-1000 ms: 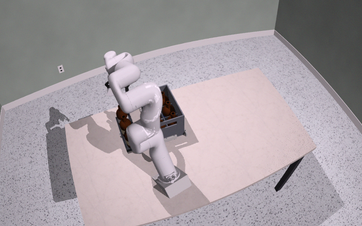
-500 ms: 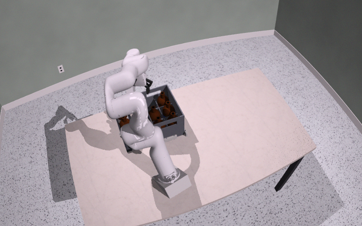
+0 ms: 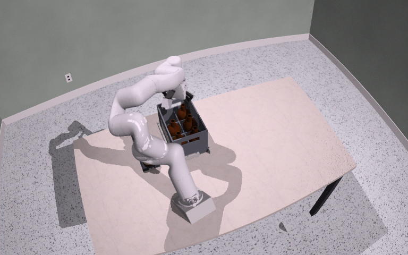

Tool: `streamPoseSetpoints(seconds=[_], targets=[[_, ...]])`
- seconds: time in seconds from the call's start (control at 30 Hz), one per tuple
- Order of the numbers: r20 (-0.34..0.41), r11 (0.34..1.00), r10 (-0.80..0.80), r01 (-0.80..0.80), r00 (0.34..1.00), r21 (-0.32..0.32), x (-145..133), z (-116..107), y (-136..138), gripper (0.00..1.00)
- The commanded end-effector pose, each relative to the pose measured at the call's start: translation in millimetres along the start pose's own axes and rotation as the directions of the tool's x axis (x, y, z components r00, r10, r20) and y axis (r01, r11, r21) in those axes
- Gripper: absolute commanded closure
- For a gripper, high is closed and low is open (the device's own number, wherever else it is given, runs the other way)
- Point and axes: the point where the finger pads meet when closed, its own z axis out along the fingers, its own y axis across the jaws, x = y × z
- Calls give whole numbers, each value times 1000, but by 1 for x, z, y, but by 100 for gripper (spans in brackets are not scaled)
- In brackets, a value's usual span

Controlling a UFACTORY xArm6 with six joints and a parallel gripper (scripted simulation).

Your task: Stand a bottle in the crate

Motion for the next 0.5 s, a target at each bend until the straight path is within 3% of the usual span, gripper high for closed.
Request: streamPoseSetpoints(seconds=[0.0, 0.37, 0.4, 0.47], targets=[[25, 999, 37, -36, 999, -41, -4, -3, -34, 0], [43, 997, 60, -57, 997, -54, -4, -4, -50, 0], [43, 997, 60, -57, 997, -54, -4, -4, -50, 100], [43, 997, 60, -57, 997, -54, -4, -4, -50, 100]])
